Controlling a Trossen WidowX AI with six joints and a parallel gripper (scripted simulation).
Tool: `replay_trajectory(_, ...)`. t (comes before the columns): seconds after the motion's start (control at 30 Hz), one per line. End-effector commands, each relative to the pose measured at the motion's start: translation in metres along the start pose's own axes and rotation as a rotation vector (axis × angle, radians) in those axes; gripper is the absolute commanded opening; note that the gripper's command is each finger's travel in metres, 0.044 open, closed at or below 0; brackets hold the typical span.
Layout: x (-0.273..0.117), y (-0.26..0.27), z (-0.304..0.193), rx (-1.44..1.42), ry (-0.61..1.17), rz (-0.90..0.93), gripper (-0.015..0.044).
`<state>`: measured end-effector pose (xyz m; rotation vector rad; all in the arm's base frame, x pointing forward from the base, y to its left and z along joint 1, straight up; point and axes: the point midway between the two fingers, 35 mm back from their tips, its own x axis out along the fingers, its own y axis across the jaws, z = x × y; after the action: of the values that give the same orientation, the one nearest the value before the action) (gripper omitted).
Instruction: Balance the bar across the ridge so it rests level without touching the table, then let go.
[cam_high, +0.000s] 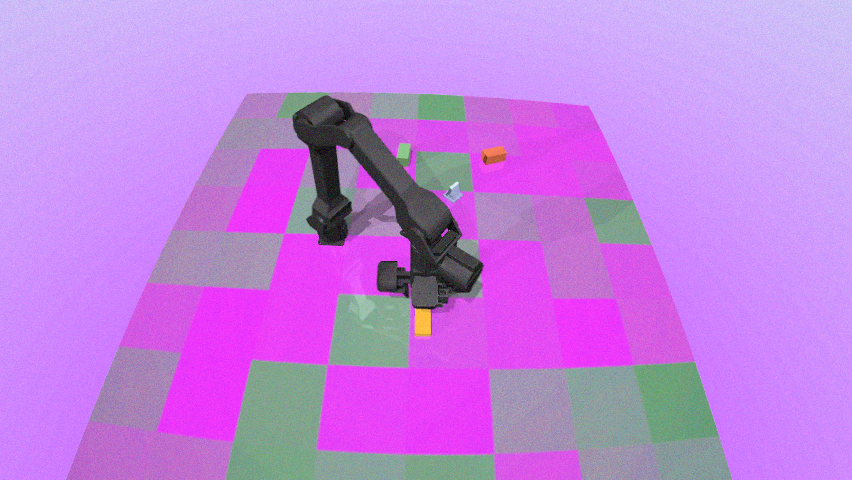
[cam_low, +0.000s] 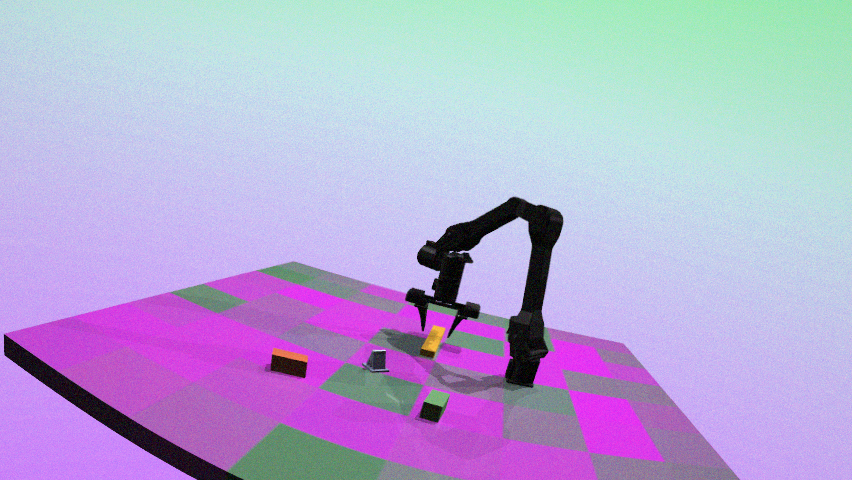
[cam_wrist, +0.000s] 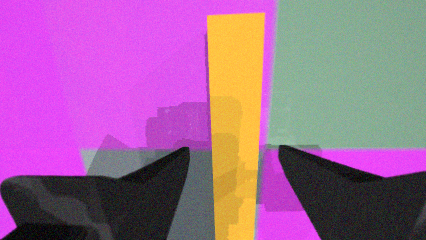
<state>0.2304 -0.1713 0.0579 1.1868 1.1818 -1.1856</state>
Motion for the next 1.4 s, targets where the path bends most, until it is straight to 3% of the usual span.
replay_trajectory(0.0,0.009,-0.001,-0.002,0.006,0.008,-0.004,0.0315)
replay_trajectory(0.57,0.010,-0.001,-0.002,0.006,0.008,-0.004,0.0315)
replay_trajectory(0.8,0.010,-0.001,-0.001,0.000,0.005,-0.006,0.0131)
replay_trajectory(1.03,0.010,-0.001,-0.001,0.000,0.005,-0.006,0.0085)
replay_trajectory(1.13,0.006,-0.001,-0.001,0.000,0.005,-0.006,0.0006)
replay_trajectory(1.37,-0.011,0.001,0.001,0.001,0.005,-0.005,0.0000)
